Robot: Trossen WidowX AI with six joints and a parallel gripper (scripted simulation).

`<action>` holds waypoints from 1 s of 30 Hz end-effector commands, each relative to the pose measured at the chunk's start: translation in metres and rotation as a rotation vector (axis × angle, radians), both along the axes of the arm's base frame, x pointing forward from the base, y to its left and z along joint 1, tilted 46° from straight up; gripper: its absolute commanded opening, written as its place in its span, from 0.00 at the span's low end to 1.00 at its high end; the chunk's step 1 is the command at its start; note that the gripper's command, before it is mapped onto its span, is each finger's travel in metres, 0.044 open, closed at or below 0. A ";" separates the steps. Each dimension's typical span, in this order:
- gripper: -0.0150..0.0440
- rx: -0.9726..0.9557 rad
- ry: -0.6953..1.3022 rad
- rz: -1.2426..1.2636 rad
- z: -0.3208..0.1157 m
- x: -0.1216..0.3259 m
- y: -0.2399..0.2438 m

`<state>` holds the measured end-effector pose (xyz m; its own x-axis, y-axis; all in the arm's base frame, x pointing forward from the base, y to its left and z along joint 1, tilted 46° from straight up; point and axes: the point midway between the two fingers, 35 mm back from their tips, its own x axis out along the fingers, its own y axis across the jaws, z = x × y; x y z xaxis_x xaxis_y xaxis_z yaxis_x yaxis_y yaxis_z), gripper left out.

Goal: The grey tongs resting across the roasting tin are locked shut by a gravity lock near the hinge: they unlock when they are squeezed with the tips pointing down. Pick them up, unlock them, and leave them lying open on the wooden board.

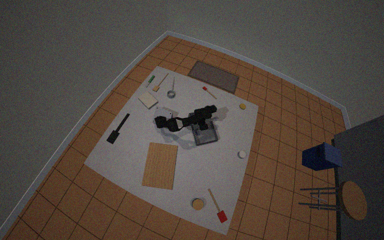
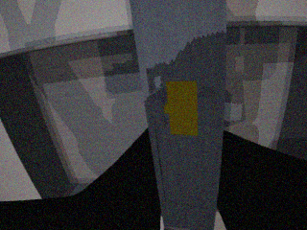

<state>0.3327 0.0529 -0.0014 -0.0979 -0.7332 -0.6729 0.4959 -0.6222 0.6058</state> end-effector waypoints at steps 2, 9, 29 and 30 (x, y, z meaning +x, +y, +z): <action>0.00 0.044 0.019 -0.008 -0.002 -0.003 0.001; 0.00 0.035 -0.002 -0.020 0.000 -0.001 0.001; 0.00 -0.028 -0.528 -0.510 0.027 0.007 -0.013; 0.00 -0.031 -0.555 -0.536 0.029 0.007 -0.014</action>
